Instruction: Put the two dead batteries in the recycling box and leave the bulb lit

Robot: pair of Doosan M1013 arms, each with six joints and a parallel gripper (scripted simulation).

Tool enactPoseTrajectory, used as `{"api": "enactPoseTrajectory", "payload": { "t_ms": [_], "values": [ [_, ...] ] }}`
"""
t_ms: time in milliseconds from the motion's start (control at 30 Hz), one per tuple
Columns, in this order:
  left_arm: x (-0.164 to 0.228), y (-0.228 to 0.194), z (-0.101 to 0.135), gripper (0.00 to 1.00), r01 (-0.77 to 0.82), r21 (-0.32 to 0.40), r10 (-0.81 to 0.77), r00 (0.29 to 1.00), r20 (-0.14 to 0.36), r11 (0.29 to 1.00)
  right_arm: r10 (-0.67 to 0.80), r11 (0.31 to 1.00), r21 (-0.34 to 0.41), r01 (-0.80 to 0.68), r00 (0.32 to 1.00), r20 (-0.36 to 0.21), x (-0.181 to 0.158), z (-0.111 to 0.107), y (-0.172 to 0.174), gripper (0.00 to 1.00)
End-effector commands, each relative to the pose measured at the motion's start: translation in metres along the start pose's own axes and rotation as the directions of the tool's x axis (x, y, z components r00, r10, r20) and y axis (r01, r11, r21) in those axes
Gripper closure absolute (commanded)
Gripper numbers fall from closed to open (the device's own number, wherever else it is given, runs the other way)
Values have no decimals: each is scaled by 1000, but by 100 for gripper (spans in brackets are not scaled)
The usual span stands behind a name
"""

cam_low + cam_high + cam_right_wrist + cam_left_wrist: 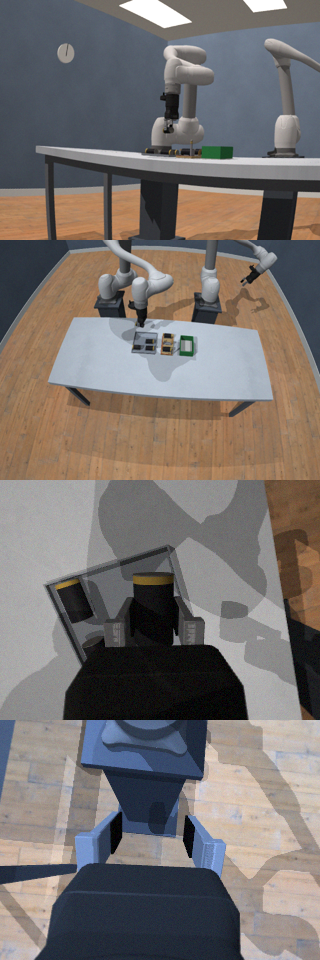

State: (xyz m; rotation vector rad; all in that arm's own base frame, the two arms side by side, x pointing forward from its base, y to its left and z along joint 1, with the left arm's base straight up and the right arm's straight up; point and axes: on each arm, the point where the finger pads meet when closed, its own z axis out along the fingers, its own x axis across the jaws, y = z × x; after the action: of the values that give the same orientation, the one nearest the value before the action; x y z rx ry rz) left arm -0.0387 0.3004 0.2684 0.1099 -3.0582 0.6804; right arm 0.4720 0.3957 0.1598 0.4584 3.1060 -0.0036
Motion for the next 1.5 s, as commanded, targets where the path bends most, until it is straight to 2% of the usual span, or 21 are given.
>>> {"api": "enactPoseTrajectory", "payload": {
  "t_ms": [0,300,1133,1267,1433,1467],
  "values": [
    [0,0,-1,0,0,-1,0,1000,-1,1000,-81,997,-4,81,997,-1,0,-1,1,43],
    [0,0,-1,0,0,-1,0,1000,-1,1000,-228,974,-4,228,974,-1,0,-1,1,43],
    [0,0,-1,0,0,-1,0,1000,-1,1000,-274,962,-4,274,962,0,0,-1,4,43],
    [0,0,-1,0,0,-1,0,1000,-1,1000,-274,962,-4,274,962,0,0,-1,28,43],
    [0,0,-1,0,0,-1,0,1000,-1,1000,-274,962,-5,274,962,0,2,-2,94,43],
    [0,0,-1,0,0,-1,0,1000,-1,1000,-274,962,-5,274,962,0,2,-2,94,43]
  ]
}}
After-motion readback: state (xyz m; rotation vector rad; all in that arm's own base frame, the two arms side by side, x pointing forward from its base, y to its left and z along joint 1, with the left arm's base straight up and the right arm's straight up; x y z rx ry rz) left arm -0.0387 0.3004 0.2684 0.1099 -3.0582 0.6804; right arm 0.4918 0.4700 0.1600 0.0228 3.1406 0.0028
